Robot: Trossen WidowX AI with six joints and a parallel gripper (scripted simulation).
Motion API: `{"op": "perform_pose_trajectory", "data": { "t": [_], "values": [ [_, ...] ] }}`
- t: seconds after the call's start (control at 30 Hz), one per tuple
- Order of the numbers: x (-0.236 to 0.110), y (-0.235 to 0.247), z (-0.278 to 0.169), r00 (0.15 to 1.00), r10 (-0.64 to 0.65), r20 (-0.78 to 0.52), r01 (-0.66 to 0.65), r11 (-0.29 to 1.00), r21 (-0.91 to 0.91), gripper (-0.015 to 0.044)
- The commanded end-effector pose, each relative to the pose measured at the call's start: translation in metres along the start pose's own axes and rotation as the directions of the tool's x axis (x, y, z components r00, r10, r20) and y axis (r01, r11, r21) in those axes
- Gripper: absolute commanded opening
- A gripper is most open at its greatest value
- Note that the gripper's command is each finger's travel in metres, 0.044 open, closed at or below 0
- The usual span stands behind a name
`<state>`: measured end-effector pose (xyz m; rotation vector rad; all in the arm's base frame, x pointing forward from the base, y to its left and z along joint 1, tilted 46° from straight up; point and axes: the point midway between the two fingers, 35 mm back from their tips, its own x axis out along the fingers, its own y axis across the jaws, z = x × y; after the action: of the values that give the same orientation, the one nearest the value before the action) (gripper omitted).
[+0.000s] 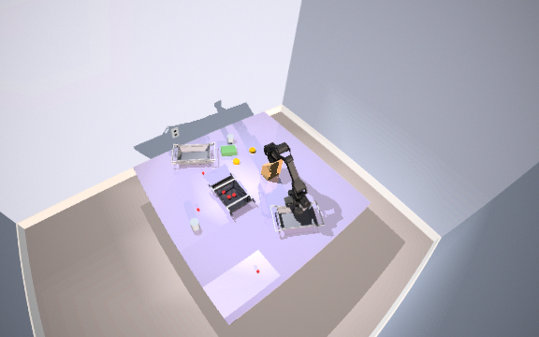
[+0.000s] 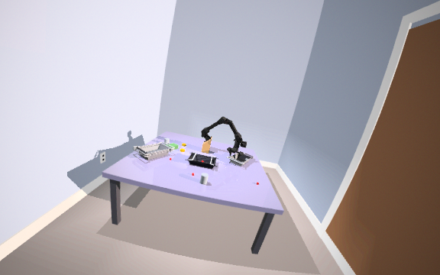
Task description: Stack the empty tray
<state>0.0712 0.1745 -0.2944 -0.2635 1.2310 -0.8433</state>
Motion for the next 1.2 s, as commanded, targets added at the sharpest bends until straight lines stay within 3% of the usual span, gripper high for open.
{"op": "perform_pose_trajectory", "data": {
  "t": [0.0,0.3,1.17],
  "values": [
    [0.0016,-0.0001,0.0005,1.0,0.001,0.004,-0.001,1.0,-0.004,0.0367],
    [0.0016,-0.0001,0.0005,1.0,0.001,0.004,-0.001,1.0,-0.004,0.0235],
    [0.0016,-0.0001,0.0005,1.0,0.001,0.004,-0.001,1.0,-0.004,0.0061]
  ]
}}
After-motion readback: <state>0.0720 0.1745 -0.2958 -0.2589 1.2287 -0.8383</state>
